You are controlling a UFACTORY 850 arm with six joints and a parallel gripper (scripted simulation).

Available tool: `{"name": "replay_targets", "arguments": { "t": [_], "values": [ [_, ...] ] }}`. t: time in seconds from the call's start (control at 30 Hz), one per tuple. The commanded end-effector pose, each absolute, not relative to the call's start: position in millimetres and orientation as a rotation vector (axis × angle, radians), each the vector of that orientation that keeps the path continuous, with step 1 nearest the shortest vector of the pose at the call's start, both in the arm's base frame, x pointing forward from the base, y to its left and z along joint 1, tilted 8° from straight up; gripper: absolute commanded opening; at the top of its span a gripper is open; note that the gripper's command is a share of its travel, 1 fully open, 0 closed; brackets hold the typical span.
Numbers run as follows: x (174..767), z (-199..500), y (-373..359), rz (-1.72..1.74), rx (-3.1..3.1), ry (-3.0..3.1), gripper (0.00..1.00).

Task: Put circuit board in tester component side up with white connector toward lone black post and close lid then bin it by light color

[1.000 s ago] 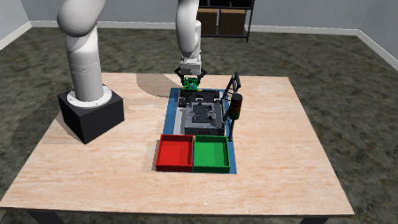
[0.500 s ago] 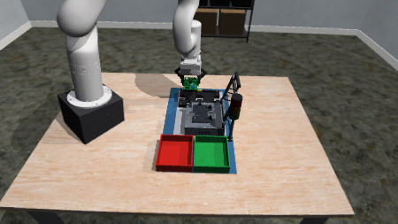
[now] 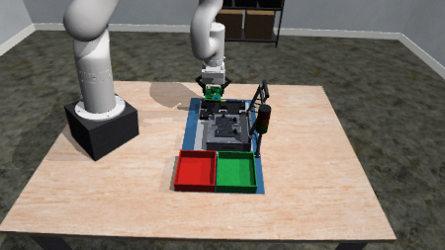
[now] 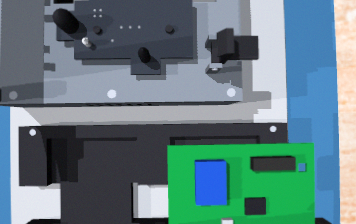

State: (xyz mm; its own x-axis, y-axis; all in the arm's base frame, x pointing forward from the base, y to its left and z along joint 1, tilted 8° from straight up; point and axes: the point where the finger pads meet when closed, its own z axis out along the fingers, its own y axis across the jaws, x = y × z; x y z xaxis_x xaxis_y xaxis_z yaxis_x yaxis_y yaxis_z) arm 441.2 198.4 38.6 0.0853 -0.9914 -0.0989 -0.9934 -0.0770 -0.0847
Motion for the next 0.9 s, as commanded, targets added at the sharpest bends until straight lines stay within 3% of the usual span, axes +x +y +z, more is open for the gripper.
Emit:
{"name": "replay_targets", "arguments": {
  "t": [0.0, 0.87],
  "values": [
    [443, 39, 195, 0.027, -2.205, 2.031, 0.79],
    [465, 39, 145, 0.027, -2.205, 2.031, 0.79]
  ]
}}
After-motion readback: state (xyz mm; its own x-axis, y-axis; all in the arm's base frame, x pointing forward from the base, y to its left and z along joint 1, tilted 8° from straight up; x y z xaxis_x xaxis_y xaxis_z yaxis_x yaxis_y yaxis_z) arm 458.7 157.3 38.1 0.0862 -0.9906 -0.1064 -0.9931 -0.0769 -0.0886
